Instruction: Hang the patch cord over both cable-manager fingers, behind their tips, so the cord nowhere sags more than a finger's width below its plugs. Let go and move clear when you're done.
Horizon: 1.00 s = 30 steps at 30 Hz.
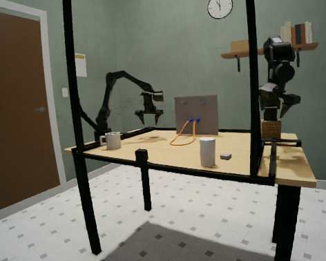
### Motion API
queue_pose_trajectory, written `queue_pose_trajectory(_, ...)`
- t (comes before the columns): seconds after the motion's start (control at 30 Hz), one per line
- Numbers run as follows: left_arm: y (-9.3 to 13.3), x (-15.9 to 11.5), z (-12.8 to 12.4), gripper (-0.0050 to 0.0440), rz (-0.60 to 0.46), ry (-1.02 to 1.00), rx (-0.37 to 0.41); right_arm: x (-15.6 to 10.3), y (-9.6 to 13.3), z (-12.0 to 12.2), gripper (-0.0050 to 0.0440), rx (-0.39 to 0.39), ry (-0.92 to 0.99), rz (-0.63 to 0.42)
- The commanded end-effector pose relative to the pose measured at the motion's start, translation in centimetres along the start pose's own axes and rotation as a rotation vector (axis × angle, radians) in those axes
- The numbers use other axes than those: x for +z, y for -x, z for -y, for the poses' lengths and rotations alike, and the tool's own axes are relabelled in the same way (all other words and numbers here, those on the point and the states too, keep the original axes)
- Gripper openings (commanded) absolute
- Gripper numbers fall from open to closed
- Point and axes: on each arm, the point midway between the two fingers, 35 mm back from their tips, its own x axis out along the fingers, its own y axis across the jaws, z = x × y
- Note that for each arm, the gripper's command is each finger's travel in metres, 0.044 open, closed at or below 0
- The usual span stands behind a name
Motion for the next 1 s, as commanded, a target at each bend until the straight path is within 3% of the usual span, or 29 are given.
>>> queue_pose_trajectory(0.0, 0.7, 0.2, 0.2, 0.044, 0.005, 0.0, -0.024, 0.3, 0.6, 0.0, 0.044, 0.017, -0.006, 0.018)
queue_pose_trajectory(0.17, 1.1, 0.4, 0.3, 0.044, 0.01, -0.031, -0.071, 1.8, 0.5, 0.3, 0.044, 0.027, -0.037, 0.02)
queue_pose_trajectory(0.43, 4.3, 1.7, 1.7, 0.044, 0.093, -0.187, -0.314, 8.3, 0.8, 3.5, 0.044, 0.086, -0.207, 0.055)
queue_pose_trajectory(0.5, 4.3, 1.7, 1.7, 0.044, 0.093, -0.187, -0.314, 8.3, 0.8, 3.5, 0.044, 0.086, -0.207, 0.055)
queue_pose_trajectory(0.57, 5.7, 2.3, 2.1, 0.044, 0.143, -0.25, -0.408, 10.7, 0.8, 5.3, 0.044, 0.11, -0.277, 0.069)
queue_pose_trajectory(0.97, 11.0, 3.9, 2.4, 0.044, 0.363, -0.44, -0.673, 17.6, 0.2, 12.9, 0.044, 0.15, -0.499, 0.131)
